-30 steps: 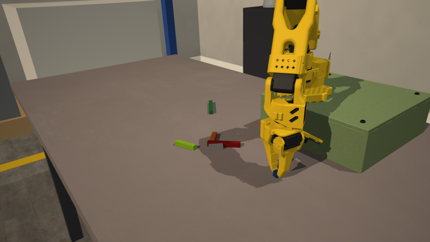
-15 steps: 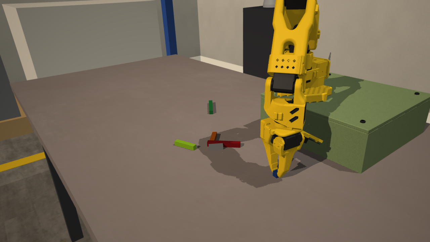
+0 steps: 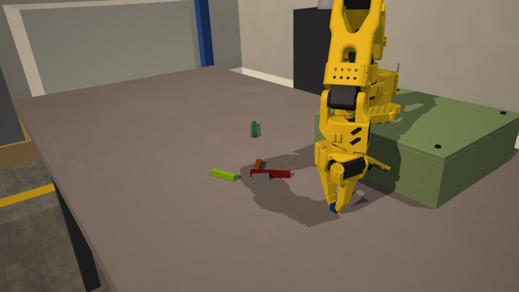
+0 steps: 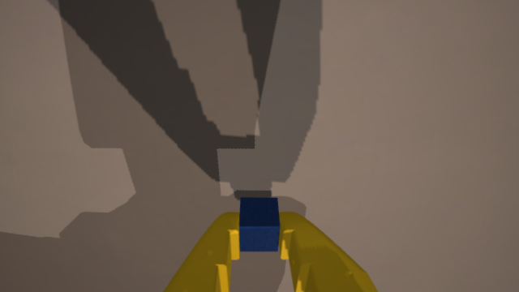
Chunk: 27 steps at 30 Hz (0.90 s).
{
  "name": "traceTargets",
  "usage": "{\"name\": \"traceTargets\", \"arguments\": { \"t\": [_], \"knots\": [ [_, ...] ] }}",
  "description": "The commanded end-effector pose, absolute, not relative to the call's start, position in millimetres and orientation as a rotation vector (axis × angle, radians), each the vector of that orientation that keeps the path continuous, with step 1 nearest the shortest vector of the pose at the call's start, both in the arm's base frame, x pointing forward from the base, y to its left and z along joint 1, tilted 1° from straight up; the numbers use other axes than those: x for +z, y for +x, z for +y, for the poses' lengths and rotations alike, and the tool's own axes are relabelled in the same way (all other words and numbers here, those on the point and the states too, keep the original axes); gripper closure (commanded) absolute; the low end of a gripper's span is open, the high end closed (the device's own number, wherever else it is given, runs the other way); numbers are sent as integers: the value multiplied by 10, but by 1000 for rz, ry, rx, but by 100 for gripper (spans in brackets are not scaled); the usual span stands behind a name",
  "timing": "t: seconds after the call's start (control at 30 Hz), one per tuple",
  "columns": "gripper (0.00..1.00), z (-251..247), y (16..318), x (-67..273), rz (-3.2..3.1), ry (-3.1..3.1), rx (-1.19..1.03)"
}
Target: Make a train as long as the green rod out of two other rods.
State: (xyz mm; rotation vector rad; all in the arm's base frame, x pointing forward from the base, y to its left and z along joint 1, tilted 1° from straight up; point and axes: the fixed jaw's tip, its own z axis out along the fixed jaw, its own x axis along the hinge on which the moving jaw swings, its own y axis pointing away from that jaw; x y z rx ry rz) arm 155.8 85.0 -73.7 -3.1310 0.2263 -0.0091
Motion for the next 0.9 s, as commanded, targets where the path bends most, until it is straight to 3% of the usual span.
{"name": "traceTargets", "arguments": {
  "t": [0.0, 0.37, 0.87],
  "knots": [
    [100, 886, 1570, -654, 204, -3127, -18],
    [100, 903, 1567, -443, 204, -3127, -18],
    [100, 905, 1586, -423, 262, -3122, -18]
  ]
}}
